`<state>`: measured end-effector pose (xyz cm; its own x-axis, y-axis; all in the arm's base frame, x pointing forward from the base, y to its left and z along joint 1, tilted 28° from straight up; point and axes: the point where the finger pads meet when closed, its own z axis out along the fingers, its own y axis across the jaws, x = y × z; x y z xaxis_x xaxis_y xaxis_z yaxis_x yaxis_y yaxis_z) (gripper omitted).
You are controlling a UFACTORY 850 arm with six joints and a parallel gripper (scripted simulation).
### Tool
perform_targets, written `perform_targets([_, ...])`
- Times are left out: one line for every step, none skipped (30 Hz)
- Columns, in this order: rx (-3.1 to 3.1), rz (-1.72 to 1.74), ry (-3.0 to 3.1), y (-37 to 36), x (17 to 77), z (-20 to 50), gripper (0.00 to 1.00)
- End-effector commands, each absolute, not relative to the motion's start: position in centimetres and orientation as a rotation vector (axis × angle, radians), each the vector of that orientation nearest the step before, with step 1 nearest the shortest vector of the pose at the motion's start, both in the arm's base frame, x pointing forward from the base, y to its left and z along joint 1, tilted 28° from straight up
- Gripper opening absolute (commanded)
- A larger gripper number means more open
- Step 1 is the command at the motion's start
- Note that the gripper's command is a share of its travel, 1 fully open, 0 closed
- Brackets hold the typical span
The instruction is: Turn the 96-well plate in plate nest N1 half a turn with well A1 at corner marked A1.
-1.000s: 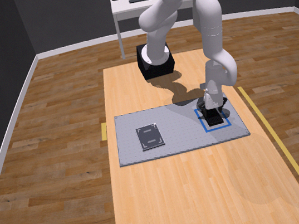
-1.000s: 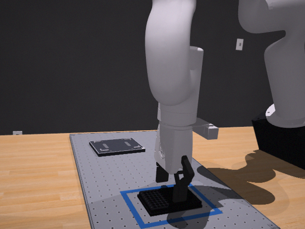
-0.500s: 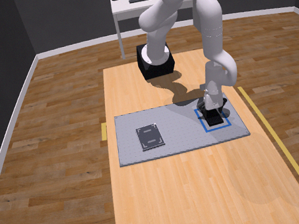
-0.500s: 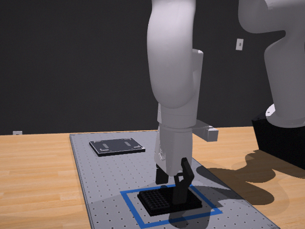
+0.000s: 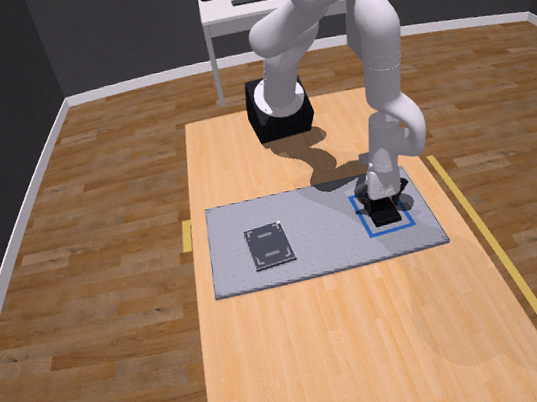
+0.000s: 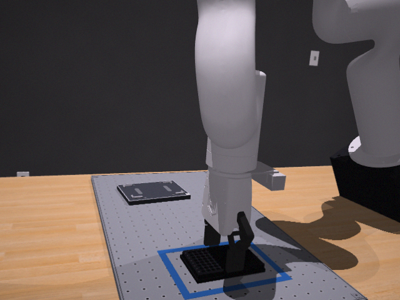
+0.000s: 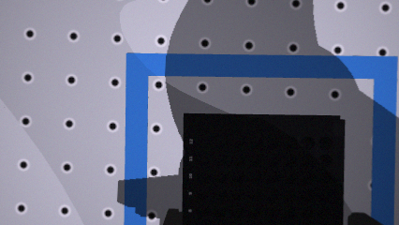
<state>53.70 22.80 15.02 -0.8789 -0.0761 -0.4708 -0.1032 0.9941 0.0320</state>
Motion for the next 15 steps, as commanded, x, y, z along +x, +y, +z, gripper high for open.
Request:
perform_targets([-0.127,0.078,2.648,22.85,53.86,14.83,1.00])
perform_targets([-0.127,0.078,2.648,22.85,53.89,14.78,1.00])
perform_targets([-0.127,0.078,2.648,22.86,53.92,14.72,1.00])
perform_targets([-0.127,0.078,2.648,22.86,53.95,14.66,1.00])
perform_targets([-0.127,0.078,2.648,22.87,53.99,14.60,1.00])
perform_targets([-0.127,0.078,2.648,22.87,54.02,14.54,1.00])
perform_targets([-0.127,0.078,2.648,22.88,54.05,14.48,1.00])
perform_targets([-0.127,0.078,2.648,22.88,54.05,14.48,1.00])
perform_targets([-0.127,0.078,2.648,22.88,54.05,14.48,1.00])
perform_targets([-0.127,0.078,2.648,22.88,54.05,14.48,1.00])
perform_targets([-0.127,0.078,2.648,22.88,54.05,14.48,1.00])
perform_targets([-0.127,0.078,2.648,22.88,54.05,14.48,1.00])
perform_targets([-0.127,0.078,2.648,22.88,54.05,14.48,1.00])
perform_targets([-0.127,0.078,2.648,22.88,54.05,14.48,1.00])
perform_targets([-0.127,0.078,2.648,22.88,54.05,14.48,1.00])
